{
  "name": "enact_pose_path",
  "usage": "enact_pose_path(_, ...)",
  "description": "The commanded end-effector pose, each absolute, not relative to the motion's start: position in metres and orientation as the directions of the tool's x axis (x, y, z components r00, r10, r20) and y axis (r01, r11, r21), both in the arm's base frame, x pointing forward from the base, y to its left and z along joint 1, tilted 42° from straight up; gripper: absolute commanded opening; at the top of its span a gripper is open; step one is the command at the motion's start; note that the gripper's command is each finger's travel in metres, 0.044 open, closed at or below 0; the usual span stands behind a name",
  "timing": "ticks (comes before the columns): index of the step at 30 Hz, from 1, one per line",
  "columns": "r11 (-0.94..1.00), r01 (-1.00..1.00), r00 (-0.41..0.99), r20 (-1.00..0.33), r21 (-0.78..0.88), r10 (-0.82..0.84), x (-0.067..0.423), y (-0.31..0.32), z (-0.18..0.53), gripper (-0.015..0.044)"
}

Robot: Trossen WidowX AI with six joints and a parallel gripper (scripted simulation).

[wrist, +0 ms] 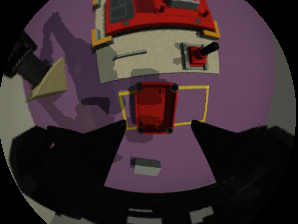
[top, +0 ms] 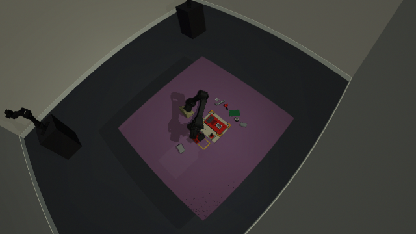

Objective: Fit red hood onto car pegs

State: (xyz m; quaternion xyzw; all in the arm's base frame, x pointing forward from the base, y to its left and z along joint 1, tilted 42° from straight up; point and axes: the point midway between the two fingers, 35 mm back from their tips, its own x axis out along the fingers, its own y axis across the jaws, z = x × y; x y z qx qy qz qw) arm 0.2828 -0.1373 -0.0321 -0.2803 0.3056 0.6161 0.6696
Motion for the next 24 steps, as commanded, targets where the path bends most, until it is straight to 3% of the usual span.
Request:
enact_pose_path(1, 0.087, -0.996, 0.049, -0.748, 0.012, 0.661, 0.281, -0.132, -0.036, 0.044)
enact_pose_path(24, 0.087, -0.996, 0.049, -0.747, 0.012, 0.662, 0.282, -0.118, -0.048, 0.044)
